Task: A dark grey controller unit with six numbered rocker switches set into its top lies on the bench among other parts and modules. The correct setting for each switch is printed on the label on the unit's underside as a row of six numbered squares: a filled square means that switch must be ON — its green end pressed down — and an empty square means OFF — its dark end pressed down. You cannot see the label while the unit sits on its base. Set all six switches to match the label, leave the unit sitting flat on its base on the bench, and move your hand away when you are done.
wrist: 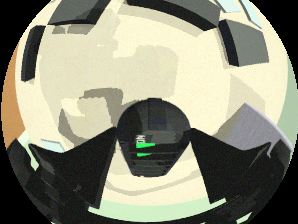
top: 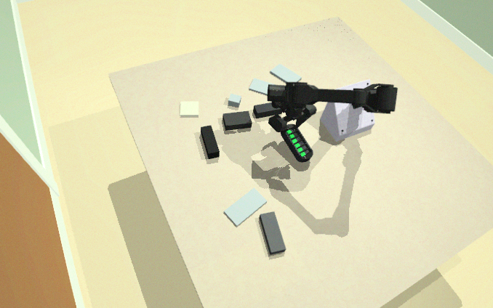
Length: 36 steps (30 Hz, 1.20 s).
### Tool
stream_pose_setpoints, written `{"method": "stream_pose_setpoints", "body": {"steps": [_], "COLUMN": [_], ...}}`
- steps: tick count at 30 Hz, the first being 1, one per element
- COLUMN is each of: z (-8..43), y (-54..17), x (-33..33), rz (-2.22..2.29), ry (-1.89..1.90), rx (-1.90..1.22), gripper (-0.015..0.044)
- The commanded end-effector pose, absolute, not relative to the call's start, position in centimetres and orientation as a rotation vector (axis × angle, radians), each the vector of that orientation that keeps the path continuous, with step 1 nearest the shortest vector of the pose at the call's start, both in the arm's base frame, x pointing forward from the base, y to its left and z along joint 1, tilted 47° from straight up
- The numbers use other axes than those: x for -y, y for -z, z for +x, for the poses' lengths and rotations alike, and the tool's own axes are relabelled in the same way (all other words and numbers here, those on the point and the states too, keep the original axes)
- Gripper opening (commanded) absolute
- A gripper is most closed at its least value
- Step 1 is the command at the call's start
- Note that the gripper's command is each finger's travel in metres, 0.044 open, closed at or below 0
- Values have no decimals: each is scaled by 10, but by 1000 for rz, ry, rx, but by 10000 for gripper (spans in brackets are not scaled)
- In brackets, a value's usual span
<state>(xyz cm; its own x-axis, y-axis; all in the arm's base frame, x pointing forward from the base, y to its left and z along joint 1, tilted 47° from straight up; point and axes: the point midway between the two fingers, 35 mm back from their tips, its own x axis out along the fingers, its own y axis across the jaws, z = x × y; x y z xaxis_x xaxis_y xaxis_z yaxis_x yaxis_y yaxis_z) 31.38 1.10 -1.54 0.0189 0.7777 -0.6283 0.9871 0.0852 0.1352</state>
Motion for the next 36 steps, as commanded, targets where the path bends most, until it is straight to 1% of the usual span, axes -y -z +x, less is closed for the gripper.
{"method": "stream_pose_setpoints", "body": {"steps": [1, 36], "z": [313, 309], "y": [10, -19], "x": [-11, -10], "rz": [1742, 1703], "ry": [490, 547], "rx": [-1799, -1749], "gripper": [336, 336]}}
